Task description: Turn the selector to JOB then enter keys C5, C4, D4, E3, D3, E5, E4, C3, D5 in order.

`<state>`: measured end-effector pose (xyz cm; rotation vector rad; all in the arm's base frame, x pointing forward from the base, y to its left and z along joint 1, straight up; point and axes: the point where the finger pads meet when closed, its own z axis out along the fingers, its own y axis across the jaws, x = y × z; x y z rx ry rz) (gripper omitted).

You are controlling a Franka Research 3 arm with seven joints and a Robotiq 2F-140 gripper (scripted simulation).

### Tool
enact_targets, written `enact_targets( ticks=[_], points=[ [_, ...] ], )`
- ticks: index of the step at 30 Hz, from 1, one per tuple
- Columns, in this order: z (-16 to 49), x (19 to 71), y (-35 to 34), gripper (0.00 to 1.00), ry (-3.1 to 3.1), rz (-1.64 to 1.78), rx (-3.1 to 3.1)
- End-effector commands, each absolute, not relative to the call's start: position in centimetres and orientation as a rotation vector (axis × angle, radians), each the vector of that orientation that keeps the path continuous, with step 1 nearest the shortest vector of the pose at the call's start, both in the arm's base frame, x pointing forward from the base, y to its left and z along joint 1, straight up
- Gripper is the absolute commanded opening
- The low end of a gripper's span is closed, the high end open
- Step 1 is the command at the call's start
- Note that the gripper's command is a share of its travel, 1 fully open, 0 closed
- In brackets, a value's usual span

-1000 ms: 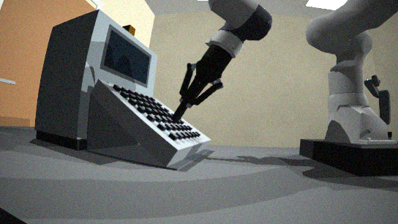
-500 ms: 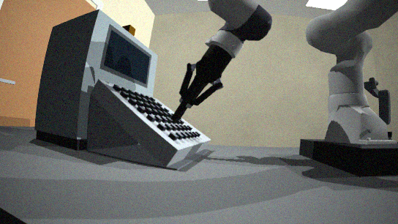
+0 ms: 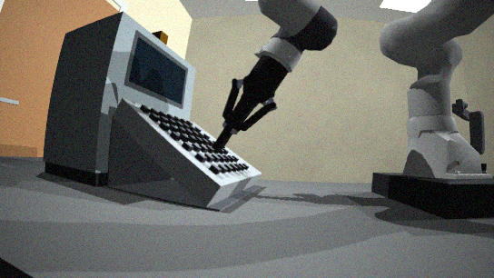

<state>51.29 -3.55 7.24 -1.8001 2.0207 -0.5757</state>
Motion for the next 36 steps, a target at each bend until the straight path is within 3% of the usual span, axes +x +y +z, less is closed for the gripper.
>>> enact_targets(
  ticks=[1, 36],
  points=[
    [7.3, 51.4, -3.6, 0.10, 2.017, -0.581, -1.800],
    [9.5, 50.0, -3.5, 0.10, 2.017, -0.581, -1.801]
  ],
)
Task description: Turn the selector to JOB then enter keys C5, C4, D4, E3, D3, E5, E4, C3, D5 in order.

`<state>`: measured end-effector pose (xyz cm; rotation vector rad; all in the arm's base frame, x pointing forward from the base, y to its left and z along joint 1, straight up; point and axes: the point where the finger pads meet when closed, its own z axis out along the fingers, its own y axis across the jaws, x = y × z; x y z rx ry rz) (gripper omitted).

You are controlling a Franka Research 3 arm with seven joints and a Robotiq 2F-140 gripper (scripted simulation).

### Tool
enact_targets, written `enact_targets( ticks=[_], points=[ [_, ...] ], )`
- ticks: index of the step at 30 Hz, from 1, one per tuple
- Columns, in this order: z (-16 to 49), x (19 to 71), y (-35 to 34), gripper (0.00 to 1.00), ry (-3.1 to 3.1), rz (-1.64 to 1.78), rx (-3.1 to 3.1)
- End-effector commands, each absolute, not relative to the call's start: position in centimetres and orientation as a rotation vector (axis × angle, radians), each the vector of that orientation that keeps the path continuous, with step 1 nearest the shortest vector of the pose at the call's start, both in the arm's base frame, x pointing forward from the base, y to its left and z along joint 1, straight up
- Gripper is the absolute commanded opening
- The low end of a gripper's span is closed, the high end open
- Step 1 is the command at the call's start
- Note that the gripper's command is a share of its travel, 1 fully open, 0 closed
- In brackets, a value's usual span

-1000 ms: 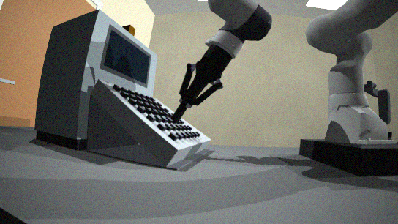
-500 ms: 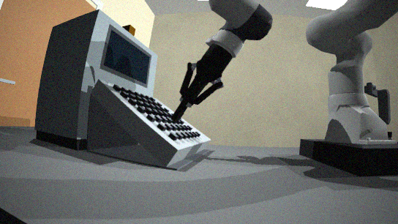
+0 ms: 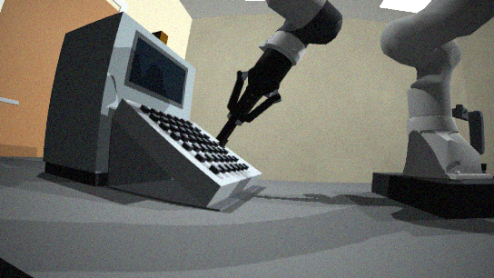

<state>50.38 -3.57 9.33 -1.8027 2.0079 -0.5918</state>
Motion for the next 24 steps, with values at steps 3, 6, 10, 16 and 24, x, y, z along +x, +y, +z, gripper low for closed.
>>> enact_targets(
  ticks=[3, 6, 10, 16, 24],
  points=[
    [9.7, 49.9, -3.5, 0.10, 2.017, -0.581, -1.800],
    [9.9, 49.8, -3.4, 0.10, 2.017, -0.581, -1.801],
    [10.1, 49.7, -3.4, 0.10, 2.017, -0.581, -1.800],
    [10.0, 49.6, -3.4, 0.10, 2.017, -0.581, -1.800],
    [9.1, 48.3, -1.3, 0.10, 2.017, -0.581, -1.800]
  ],
)
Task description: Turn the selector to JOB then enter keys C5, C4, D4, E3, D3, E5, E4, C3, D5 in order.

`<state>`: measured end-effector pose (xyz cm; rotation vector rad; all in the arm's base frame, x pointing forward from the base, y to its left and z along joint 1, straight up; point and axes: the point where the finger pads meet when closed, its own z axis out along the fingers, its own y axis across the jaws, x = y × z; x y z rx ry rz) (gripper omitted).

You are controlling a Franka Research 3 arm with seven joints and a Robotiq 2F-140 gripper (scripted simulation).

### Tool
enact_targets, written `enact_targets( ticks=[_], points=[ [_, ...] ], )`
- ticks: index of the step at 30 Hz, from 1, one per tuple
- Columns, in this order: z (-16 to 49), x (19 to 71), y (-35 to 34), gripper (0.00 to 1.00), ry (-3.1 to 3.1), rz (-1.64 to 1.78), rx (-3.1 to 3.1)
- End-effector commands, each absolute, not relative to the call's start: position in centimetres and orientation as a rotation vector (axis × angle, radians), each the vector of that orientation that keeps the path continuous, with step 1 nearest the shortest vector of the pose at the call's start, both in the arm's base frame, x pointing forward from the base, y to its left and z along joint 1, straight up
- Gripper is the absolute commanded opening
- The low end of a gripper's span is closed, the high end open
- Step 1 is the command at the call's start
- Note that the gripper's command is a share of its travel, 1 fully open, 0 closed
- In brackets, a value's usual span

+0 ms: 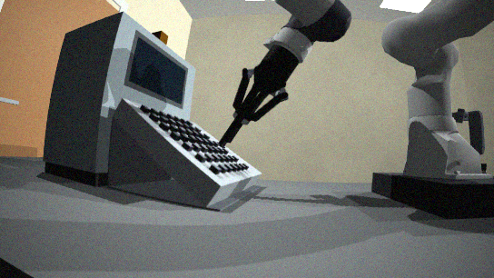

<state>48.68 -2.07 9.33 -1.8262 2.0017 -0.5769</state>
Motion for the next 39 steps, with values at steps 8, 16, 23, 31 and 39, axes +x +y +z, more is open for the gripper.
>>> enact_targets(
  ticks=[8, 16, 23, 31, 39],
  points=[
    [8.3, 47.2, 0.3, 0.10, 2.017, -0.581, -1.800],
    [8.0, 47.4, 0.3, 0.10, 2.017, -0.581, -1.800],
    [7.1, 47.9, 0.2, 0.10, 2.017, -0.581, -1.800],
    [6.5, 48.3, 0.2, 0.10, 2.017, -0.581, -1.800],
    [6.4, 48.4, 0.2, 0.10, 2.017, -0.581, -1.800]
  ],
)
